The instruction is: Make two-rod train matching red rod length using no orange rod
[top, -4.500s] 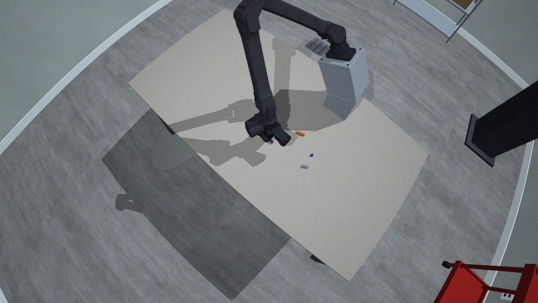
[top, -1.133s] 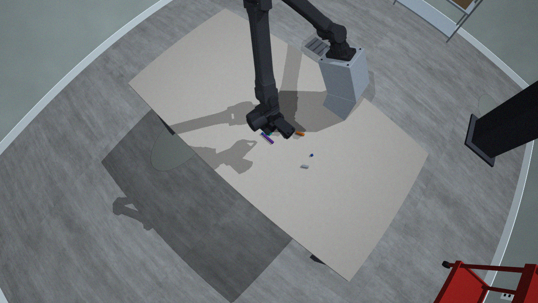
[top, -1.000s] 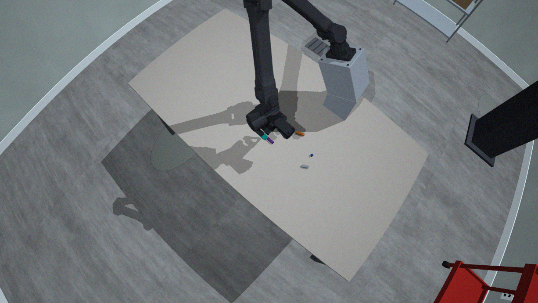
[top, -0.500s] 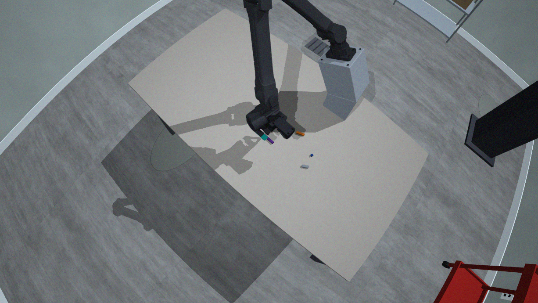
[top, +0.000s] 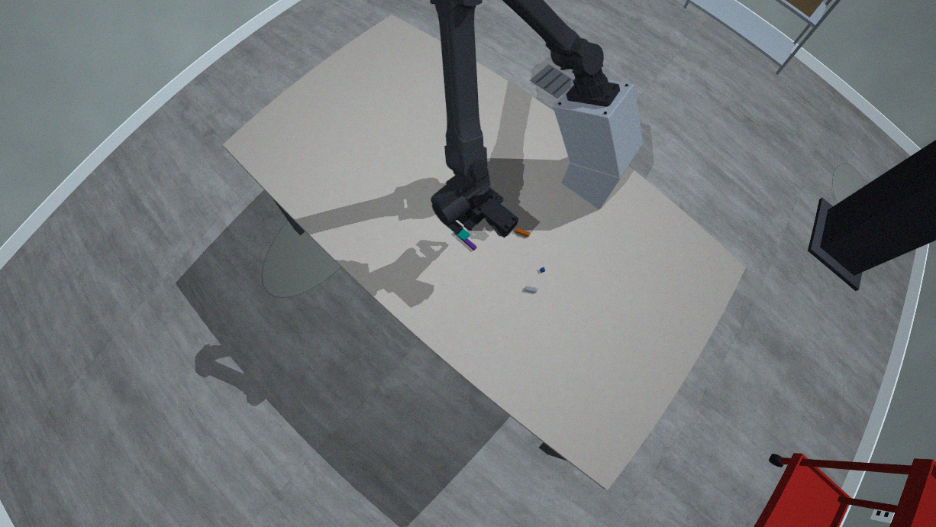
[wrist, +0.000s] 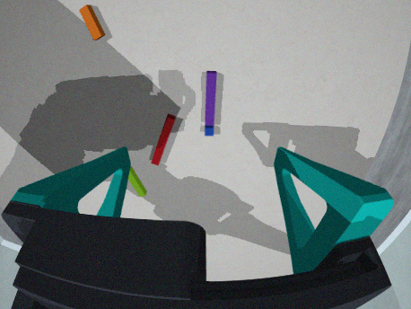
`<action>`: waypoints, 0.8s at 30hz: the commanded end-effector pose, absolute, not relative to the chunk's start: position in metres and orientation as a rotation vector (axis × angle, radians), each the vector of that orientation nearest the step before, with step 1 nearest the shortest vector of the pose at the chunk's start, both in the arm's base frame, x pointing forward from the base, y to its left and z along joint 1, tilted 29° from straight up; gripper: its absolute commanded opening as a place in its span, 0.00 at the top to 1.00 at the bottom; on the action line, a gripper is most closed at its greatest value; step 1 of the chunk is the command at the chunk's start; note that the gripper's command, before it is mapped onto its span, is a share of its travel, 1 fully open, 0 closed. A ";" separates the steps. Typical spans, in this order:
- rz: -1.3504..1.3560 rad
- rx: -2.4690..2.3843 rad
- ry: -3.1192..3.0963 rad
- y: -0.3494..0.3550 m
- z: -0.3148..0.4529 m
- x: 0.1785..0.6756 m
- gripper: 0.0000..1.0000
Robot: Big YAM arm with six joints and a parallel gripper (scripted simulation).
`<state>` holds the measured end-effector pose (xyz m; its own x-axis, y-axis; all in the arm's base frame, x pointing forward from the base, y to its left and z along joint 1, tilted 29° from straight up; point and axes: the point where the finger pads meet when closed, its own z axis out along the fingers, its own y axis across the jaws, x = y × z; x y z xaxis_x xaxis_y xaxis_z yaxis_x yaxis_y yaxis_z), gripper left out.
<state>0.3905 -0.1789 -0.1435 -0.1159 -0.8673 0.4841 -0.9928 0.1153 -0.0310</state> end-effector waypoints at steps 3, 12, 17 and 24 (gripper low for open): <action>0.551 1.811 -2.077 -0.160 -0.098 0.404 0.00; 0.548 1.812 -2.079 -0.143 -0.069 0.403 0.00; 0.544 1.775 -2.106 -0.153 -0.063 0.400 0.00; 0.525 1.789 -2.086 -0.148 -0.071 0.398 0.00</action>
